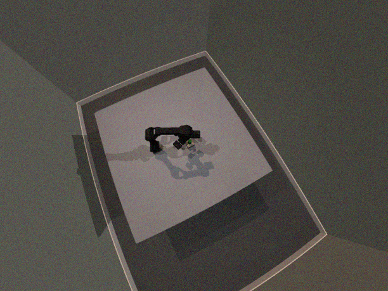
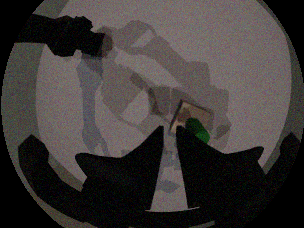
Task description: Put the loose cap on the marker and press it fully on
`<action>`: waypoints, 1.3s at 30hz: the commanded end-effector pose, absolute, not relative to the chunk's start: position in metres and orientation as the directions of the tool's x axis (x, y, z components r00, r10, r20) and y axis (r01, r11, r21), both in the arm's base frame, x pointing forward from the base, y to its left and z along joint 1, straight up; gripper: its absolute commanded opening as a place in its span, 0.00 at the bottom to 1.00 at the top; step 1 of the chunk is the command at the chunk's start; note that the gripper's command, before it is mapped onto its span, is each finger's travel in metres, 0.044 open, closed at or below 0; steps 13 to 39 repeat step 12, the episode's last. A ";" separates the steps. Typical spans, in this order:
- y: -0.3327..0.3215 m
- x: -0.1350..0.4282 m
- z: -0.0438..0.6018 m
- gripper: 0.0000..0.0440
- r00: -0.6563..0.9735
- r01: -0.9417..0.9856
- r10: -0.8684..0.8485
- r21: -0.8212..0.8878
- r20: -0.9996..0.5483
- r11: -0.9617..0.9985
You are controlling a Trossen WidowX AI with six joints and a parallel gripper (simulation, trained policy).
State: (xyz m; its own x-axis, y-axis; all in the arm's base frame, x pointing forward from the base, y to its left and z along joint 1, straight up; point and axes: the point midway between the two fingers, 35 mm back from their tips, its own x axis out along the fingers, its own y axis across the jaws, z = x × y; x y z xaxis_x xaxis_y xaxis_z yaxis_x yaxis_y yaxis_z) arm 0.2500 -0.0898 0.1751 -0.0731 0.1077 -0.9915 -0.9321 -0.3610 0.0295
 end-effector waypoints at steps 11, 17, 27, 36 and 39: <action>-0.085 0.235 0.188 0.08 -0.002 -0.916 0.125 -0.049 -0.992 -0.399; -0.085 0.234 0.189 0.08 0.004 -0.914 0.125 -0.054 -0.992 -0.402; -0.085 0.234 0.189 0.08 0.004 -0.914 0.125 -0.054 -0.992 -0.402; -0.085 0.234 0.189 0.08 0.004 -0.914 0.125 -0.054 -0.992 -0.402; -0.085 0.234 0.189 0.08 0.004 -0.914 0.125 -0.054 -0.992 -0.402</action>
